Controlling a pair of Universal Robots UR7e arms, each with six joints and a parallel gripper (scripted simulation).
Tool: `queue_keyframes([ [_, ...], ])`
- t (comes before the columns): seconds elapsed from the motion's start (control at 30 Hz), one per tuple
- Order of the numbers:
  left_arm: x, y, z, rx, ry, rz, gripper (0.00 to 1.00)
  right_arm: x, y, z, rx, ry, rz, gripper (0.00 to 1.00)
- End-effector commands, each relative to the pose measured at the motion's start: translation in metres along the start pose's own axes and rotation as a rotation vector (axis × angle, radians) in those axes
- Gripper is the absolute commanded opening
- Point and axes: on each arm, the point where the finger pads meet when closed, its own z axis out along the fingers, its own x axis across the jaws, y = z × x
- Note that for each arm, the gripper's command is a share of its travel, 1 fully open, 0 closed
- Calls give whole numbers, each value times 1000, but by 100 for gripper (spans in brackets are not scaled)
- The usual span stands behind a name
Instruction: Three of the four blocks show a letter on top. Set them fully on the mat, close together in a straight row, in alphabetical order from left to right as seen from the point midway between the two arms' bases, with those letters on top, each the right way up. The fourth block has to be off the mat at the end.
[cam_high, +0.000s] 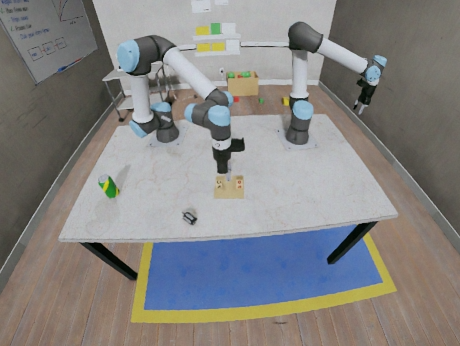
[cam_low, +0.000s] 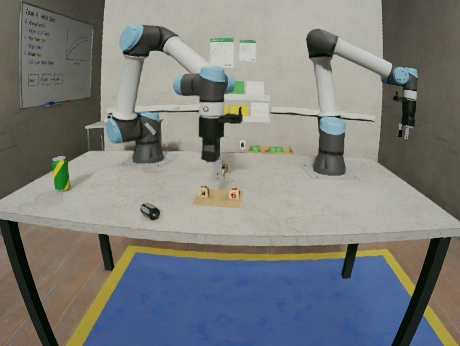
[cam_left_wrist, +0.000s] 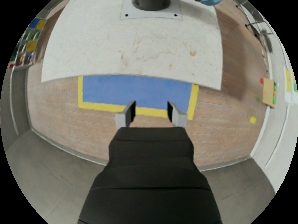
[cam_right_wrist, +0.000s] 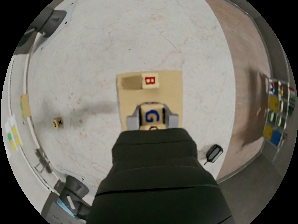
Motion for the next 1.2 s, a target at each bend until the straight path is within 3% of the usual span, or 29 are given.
queue_keyframes([
  [0.0, 0, 0, 0, -1, 0, 0, 100, 1, -1, 19, 3, 2, 0, 57],
  [0.3, 0, 0, 0, -1, 0, 0, 100, 1, -1, 49, 3, 2, 0, 57],
  [1.17, 0, 0, 0, -1, 0, 0, 100, 1, -1, 53, 3, 2, 0, 57],
])
